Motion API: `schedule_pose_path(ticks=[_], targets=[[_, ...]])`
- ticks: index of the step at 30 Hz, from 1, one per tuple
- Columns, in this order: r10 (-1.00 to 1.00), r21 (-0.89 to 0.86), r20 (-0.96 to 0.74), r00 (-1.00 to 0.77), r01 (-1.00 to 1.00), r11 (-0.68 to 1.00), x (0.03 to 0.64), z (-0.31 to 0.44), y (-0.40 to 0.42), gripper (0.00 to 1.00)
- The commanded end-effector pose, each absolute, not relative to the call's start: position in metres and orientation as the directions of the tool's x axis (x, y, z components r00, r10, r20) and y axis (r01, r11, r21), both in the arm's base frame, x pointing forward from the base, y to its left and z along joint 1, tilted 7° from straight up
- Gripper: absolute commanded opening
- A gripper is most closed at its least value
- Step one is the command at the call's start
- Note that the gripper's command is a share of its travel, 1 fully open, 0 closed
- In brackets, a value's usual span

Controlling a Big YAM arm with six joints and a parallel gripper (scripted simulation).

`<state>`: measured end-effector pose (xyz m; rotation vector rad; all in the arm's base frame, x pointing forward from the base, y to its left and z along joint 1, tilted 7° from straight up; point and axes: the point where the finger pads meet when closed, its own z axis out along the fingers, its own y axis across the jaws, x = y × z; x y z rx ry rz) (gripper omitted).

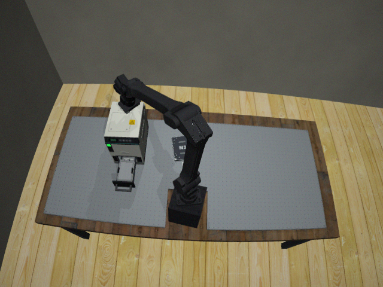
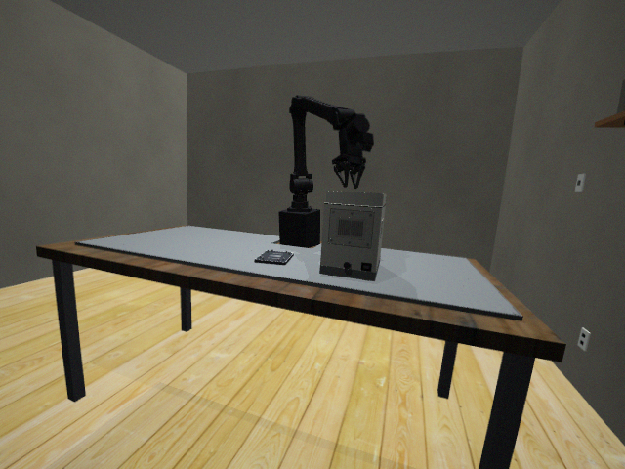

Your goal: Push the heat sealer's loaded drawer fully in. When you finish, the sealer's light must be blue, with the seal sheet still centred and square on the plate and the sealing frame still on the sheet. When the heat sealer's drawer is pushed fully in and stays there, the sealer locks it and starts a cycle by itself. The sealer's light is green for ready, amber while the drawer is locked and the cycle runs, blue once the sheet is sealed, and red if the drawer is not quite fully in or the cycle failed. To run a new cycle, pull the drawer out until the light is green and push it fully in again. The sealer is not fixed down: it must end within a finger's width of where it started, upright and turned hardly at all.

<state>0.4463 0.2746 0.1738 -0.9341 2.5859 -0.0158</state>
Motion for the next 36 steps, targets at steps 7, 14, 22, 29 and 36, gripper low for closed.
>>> schedule_pose_path(ticks=[7,14,22,29,36], targets=[[-0.624,-0.142,-0.388,-0.678,-0.625,0.768,0.450,0.191,0.328,0.45],[-0.689,-0.151,-0.405,-0.601,-0.699,0.699,0.447,0.192,0.350,0.45],[-0.678,-0.138,-0.390,-0.623,-0.688,0.712,0.433,0.188,0.377,0.45],[-0.724,-0.132,-0.356,-0.591,-0.735,0.665,0.418,0.175,0.390,0.45],[-0.765,-0.131,-0.355,-0.537,-0.782,0.610,0.407,0.179,0.418,0.45]])
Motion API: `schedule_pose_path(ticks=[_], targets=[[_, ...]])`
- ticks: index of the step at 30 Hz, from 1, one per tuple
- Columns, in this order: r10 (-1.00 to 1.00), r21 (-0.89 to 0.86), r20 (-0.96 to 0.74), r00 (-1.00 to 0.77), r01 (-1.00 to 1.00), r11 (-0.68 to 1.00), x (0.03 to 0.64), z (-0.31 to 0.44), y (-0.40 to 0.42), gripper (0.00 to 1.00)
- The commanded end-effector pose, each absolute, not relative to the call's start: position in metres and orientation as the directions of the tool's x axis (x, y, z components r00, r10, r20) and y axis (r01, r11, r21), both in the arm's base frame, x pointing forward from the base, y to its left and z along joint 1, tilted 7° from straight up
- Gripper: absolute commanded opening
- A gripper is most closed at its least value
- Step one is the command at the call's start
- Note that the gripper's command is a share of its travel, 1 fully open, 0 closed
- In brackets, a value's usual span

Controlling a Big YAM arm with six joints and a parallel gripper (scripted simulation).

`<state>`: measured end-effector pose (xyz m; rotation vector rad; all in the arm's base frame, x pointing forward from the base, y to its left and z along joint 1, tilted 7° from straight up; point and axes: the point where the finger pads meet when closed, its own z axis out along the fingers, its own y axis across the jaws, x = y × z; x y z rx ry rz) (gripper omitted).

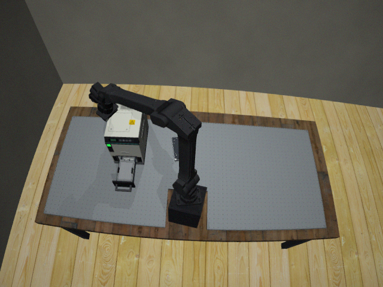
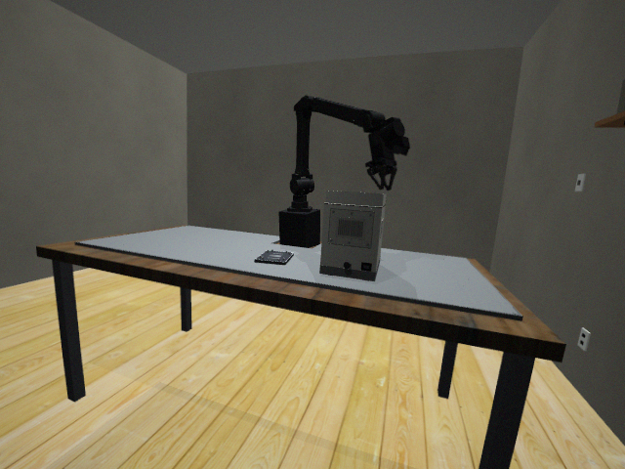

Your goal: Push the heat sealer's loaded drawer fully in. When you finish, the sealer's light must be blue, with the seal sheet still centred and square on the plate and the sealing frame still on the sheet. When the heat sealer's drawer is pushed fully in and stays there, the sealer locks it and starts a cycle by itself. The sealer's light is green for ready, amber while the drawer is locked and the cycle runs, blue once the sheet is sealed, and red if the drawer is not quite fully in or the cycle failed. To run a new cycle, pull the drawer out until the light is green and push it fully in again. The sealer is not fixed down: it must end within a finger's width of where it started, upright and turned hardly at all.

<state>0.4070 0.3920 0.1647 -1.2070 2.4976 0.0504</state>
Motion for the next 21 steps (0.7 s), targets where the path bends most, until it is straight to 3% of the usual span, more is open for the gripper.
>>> schedule_pose_path(ticks=[1,17,21], targets=[[-0.758,-0.126,-0.357,-0.547,-0.775,0.619,0.404,0.178,0.422,0.45],[-0.793,-0.118,-0.340,-0.505,-0.814,0.569,0.369,0.168,0.466,0.45],[-0.854,-0.088,-0.261,-0.450,-0.870,0.485,0.354,0.162,0.474,0.45]])
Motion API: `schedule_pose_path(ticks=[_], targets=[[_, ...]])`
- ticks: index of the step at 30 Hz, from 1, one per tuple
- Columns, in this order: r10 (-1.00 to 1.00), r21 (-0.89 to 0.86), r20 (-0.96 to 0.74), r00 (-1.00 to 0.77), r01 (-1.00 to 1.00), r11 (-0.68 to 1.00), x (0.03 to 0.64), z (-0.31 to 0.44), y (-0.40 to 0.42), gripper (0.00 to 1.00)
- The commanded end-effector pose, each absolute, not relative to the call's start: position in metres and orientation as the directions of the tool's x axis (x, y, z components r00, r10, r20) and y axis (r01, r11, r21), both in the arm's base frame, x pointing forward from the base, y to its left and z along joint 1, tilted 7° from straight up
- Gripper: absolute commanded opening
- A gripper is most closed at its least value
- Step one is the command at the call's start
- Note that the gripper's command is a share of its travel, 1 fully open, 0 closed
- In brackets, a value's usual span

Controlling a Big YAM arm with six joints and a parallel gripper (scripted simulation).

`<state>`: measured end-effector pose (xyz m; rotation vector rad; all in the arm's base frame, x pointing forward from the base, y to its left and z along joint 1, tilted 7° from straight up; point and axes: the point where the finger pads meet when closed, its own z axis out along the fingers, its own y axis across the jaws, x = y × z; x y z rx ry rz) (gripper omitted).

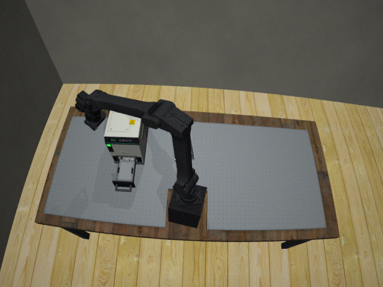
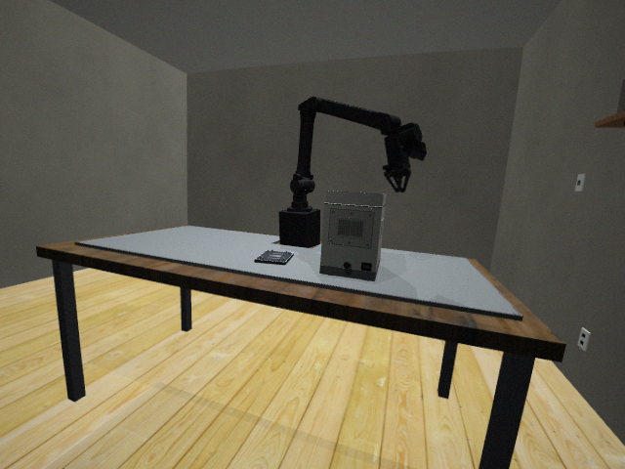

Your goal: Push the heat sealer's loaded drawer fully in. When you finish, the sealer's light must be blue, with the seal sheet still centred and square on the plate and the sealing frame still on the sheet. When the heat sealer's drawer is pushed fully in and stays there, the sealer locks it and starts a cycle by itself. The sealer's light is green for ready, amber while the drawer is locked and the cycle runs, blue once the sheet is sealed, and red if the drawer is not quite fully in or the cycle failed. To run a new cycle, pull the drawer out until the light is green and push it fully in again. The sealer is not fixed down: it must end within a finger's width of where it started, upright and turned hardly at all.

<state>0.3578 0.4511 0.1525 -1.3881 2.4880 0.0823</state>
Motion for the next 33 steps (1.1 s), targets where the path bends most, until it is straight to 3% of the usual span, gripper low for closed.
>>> schedule_pose_path(ticks=[1,3,11,18,25,28,33], targets=[[-0.854,-0.088,-0.261,-0.450,-0.870,0.485,0.350,0.161,0.475,0.45],[-0.855,-0.083,-0.204,-0.477,-0.862,0.501,0.332,0.134,0.461,0.45],[-0.845,-0.086,-0.253,-0.471,-0.859,0.504,0.315,0.141,0.476,0.45],[-0.894,-0.052,-0.124,-0.430,-0.897,0.439,0.285,0.121,0.479,0.45],[-0.887,-0.056,-0.178,-0.426,-0.895,0.442,0.270,0.133,0.491,0.45],[-0.927,-0.028,-0.105,-0.360,-0.931,0.364,0.264,0.136,0.507,0.45],[-0.925,-0.024,-0.041,-0.378,-0.925,0.379,0.236,0.110,0.492,0.45]])
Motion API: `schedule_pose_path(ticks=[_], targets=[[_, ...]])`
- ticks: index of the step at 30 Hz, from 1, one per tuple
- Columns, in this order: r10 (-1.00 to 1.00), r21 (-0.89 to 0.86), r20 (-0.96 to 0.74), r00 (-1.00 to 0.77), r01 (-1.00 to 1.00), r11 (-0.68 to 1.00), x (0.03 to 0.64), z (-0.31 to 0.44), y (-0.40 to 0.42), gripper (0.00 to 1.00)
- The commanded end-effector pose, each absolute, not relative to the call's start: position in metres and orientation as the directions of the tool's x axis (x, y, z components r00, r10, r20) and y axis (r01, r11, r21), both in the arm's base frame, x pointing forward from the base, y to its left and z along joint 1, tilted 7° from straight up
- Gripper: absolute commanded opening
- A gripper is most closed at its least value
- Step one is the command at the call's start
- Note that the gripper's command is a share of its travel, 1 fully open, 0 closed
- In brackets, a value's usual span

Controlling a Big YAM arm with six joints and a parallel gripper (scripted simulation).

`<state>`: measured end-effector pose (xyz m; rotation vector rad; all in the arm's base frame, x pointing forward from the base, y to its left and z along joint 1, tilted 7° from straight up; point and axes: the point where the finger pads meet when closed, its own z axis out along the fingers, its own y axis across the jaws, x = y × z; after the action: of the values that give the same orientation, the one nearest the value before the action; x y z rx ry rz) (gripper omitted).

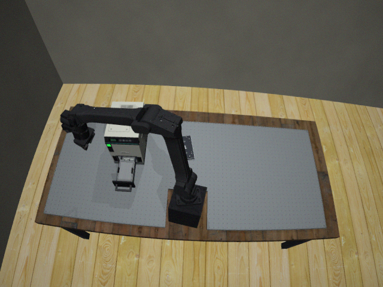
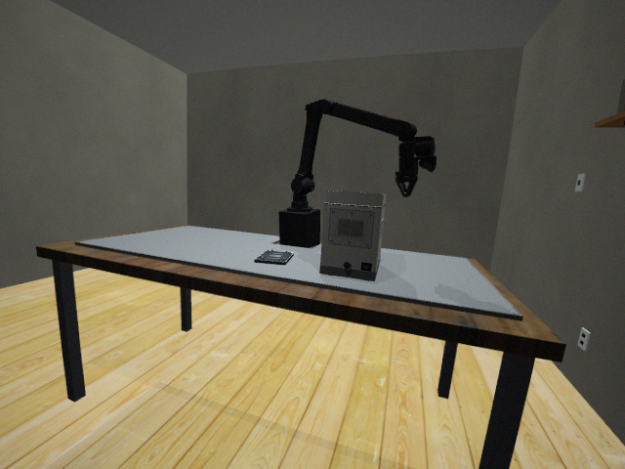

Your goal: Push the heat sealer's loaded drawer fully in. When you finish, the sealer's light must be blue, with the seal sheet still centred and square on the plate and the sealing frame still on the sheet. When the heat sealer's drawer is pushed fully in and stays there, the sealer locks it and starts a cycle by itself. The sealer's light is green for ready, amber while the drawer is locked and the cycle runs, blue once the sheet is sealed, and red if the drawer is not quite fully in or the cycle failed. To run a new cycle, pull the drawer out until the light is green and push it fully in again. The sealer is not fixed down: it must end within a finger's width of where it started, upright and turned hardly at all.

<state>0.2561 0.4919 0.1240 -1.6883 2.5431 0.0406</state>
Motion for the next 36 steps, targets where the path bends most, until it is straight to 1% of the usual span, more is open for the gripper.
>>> schedule_pose_path(ticks=[1,4,6,8,10,11,12,14,15,16,18,19,21,23,24,26,36], targets=[[-0.925,-0.024,-0.041,-0.378,-0.925,0.379,0.233,0.109,0.493,0.45],[-0.922,-0.026,-0.095,-0.376,-0.925,0.380,0.224,0.122,0.502,0.45],[-0.922,-0.026,-0.095,-0.376,-0.925,0.380,0.224,0.122,0.502,0.45],[-0.944,-0.012,-0.066,-0.324,-0.946,0.325,0.221,0.127,0.518,0.45],[-0.937,-0.013,-0.066,-0.344,-0.938,0.346,0.214,0.125,0.520,0.45],[-0.938,-0.012,-0.016,-0.345,-0.938,0.345,0.203,0.106,0.504,0.45],[-0.939,-0.012,-0.008,-0.345,-0.938,0.345,0.198,0.102,0.502,0.45],[-0.938,-0.013,-0.014,-0.345,-0.938,0.345,0.192,0.101,0.506,0.45],[-0.946,-0.003,-0.044,-0.320,-0.947,0.321,0.194,0.121,0.526,0.45],[-0.956,0.000,-0.032,-0.291,-0.957,0.291,0.190,0.120,0.527,0.45],[-0.950,-0.001,-0.032,-0.312,-0.950,0.312,0.182,0.119,0.528,0.45],[-0.950,-0.001,0.008,-0.312,-0.950,0.312,0.174,0.104,0.516,0.45],[-0.950,-0.001,0.026,-0.312,-0.950,0.312,0.164,0.096,0.511,0.45],[-0.950,-0.001,0.026,-0.312,-0.950,0.312,0.164,0.096,0.511,0.45],[-0.963,0.003,0.018,-0.270,-0.963,0.270,0.161,0.098,0.516,0.45],[-0.956,0.001,-0.033,-0.291,-0.957,0.291,0.160,0.116,0.539,0.45],[-0.952,0.001,-0.012,-0.307,-0.952,0.307,0.167,0.108,0.530,0.45]])
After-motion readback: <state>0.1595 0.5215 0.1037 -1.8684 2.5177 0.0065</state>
